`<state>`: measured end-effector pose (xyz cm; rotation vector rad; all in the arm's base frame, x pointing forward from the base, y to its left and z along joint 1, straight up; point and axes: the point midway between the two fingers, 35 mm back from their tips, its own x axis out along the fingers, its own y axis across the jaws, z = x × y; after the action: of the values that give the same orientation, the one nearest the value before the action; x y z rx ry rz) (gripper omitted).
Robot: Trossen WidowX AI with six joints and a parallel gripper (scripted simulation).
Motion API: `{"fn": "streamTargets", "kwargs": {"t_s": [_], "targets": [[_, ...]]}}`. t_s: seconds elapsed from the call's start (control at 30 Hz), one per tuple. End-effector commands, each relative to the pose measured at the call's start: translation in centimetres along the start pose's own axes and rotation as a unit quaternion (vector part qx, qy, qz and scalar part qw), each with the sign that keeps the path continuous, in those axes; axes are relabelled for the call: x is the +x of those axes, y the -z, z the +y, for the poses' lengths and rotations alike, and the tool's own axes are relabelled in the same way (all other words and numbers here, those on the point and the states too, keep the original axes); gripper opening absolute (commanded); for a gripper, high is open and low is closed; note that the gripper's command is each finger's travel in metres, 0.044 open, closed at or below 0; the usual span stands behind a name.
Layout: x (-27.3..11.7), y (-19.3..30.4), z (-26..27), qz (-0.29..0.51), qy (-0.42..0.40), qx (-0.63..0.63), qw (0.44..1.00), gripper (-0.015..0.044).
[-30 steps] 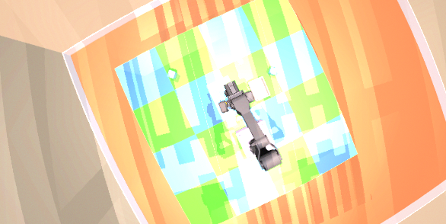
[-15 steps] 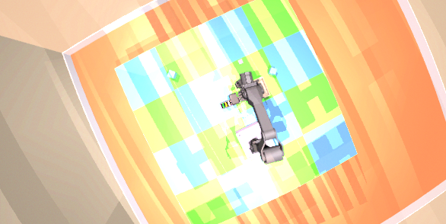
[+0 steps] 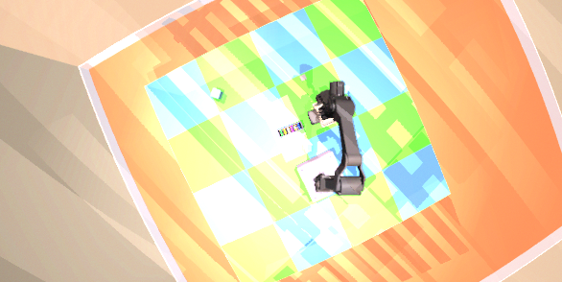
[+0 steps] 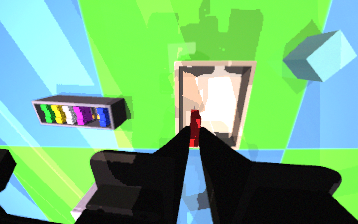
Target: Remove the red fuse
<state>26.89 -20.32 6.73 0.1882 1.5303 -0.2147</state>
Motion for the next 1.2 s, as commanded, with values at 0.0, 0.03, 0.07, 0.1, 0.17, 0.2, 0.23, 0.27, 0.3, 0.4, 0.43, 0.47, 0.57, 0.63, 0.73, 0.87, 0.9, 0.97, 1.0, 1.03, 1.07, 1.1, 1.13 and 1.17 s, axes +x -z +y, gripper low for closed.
{"fn": "streamTargets", "kwargs": {"t_s": [0.0,0.03,0.07,0.1,0.17,0.2,0.23,0.27,0.3,0.4,0.43,0.47,0.57,0.63,0.73,0.87,0.9,0.97,1.0,1.03,1.07,1.1,1.13,1.17], "targets": [[0.1,0.3,-2.2,0.001,0.001,-0.002,1.000,0.0000],[0.1,0.4,-2.5,0.001,0.001,-0.002,1.000,0.0000],[0.1,0.4,-2.6,0.002,0.002,-0.002,1.000,0.0000],[0.1,0.4,-2.6,0.002,0.002,-0.002,1.000,0.0000],[0.2,0.4,-2.6,0.002,0.002,-0.002,1.000,0.0000],[0.3,0.4,-2.6,0.002,0.002,-0.002,1.000,0.0000],[0.5,0.4,-2.6,0.002,0.002,-0.002,1.000,0.0000],[0.6,0.3,-2.6,0.002,0.002,-0.002,1.000,0.0000],[0.8,0.3,-2.6,0.002,0.002,-0.002,1.000,0.0000],[1.3,0.3,-2.6,0.002,0.002,-0.002,1.000,0.0000],[1.4,0.3,-2.6,0.002,0.002,-0.002,1.000,0.0000],[1.6,0.3,-2.6,0.002,0.002,-0.002,1.000,0.0000],[2.1,0.3,-2.6,0.002,0.001,-0.002,1.000,0.0000],[2.4,0.3,-2.6,0.002,0.001,-0.002,1.000,0.0000],[2.9,0.3,-2.6,0.002,0.001,-0.002,1.000,0.0000],[3.5,0.4,-2.6,0.002,0.001,-0.002,1.000,0.0000],[3.7,0.4,-2.6,0.002,0.001,-0.002,1.000,0.0000],[4.0,0.4,-2.6,0.002,0.001,-0.002,1.000,0.0000],[4.1,0.4,-2.6,0.002,0.001,-0.002,1.000,0.0000],[4.1,0.4,-2.6,0.002,0.001,-0.002,1.000,0.0000],[4.1,0.4,-2.6,0.002,0.001,-0.002,1.000,0.0000],[4.1,0.4,-2.6,0.002,0.001,-0.002,1.000,0.0000],[3.8,0.3,-2.6,-0.001,0.002,0.000,1.000,0.0026],[3.8,0.3,-2.6,-0.001,0.002,0.000,1.000,0.0053]]}}
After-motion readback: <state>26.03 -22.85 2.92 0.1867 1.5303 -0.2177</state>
